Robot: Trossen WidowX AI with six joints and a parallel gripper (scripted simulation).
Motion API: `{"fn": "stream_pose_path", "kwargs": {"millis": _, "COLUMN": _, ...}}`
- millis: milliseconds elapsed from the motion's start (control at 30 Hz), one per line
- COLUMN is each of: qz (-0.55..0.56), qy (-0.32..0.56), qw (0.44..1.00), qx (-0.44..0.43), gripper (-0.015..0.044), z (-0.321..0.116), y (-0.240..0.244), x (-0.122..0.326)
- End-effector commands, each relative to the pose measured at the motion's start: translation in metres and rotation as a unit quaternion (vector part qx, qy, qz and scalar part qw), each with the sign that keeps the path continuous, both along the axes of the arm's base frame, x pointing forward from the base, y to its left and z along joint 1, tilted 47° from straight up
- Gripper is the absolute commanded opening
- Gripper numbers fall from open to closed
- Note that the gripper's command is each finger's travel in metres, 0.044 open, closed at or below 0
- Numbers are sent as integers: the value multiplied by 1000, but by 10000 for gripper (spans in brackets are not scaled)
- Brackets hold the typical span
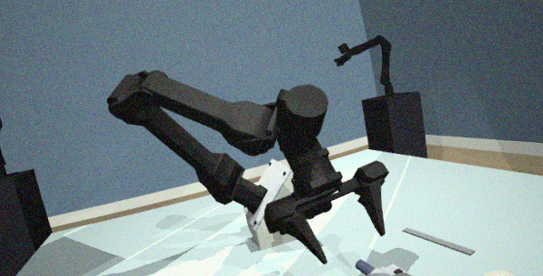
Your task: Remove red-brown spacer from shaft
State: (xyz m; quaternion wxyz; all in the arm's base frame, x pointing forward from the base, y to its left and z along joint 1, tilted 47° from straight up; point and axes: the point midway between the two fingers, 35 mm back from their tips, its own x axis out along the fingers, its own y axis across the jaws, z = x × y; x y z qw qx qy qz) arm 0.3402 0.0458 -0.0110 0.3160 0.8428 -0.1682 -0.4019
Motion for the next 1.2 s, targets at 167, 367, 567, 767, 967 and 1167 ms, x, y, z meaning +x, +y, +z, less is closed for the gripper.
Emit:
{"fn": "stream_pose_path", "kwargs": {"millis": 167, "qz": -1, "qy": 2, "qw": 1000, "qx": -5, "gripper": 440, "z": 0, "y": -2, "x": -1}}
{"fn": "stream_pose_path", "kwargs": {"millis": 367, "qz": -1, "qy": 2, "qw": 1000, "qx": -5, "gripper": 440, "z": 0, "y": -2, "x": -1}}
{"fn": "stream_pose_path", "kwargs": {"millis": 567, "qz": -42, "qy": -22, "qw": 998, "qx": 34, "gripper": 440, "z": -1, "y": 0, "x": 4}}
{"fn": "stream_pose_path", "kwargs": {"millis": 767, "qz": -217, "qy": -122, "qw": 952, "qx": 178, "gripper": 440, "z": -5, "y": 8, "x": 22}}
{"fn": "stream_pose_path", "kwargs": {"millis": 967, "qz": -389, "qy": -225, "qw": 846, "qx": 286, "gripper": 440, "z": -9, "y": 14, "x": 34}}
{"fn": "stream_pose_path", "kwargs": {"millis": 1167, "qz": -492, "qy": -287, "qw": 755, "qx": 325, "gripper": 440, "z": -9, "y": 17, "x": 41}}
